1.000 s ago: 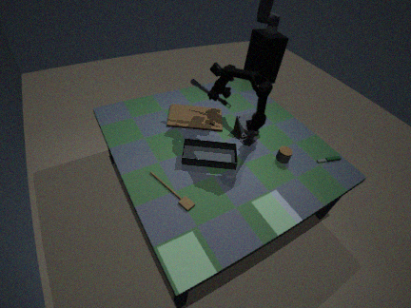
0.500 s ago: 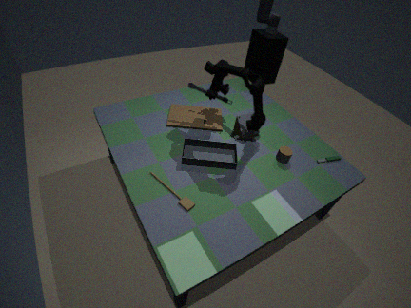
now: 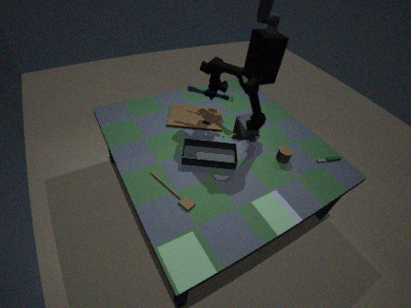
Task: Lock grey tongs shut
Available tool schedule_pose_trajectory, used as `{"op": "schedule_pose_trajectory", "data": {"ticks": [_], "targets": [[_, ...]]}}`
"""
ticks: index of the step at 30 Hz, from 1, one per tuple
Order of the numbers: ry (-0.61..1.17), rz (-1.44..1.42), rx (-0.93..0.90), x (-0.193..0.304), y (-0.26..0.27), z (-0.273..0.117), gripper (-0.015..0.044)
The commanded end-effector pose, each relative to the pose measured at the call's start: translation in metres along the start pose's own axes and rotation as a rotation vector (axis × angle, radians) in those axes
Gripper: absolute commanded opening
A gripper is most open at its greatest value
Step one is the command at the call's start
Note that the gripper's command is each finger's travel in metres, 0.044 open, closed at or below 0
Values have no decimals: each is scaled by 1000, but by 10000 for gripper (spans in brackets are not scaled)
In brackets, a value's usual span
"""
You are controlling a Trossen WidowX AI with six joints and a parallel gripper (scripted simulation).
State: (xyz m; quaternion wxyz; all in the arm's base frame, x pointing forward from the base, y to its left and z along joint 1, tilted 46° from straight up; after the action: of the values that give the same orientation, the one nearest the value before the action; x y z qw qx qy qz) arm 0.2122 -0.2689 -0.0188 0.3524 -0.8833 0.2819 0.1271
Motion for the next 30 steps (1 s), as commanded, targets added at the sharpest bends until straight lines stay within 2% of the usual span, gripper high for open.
{"op": "schedule_pose_trajectory", "data": {"ticks": [1, 30], "targets": [[-14, -3, -2, 1, 1, 0, -150], [-13, -4, -2, 6, 2, 40, -150]]}}
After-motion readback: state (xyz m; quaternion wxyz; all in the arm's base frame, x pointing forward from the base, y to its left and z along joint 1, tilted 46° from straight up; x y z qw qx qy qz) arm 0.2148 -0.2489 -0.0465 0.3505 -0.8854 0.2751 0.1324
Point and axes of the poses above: the point midway between the two fingers, 35 mm back from their tips, its own z axis out along the fingers, its own y axis across the jaws, x = y × z, the point moved 5 cm from there along -z, back along the fingers, and after that the axes turned 3 degrees about -z, right-handed, at the moved point
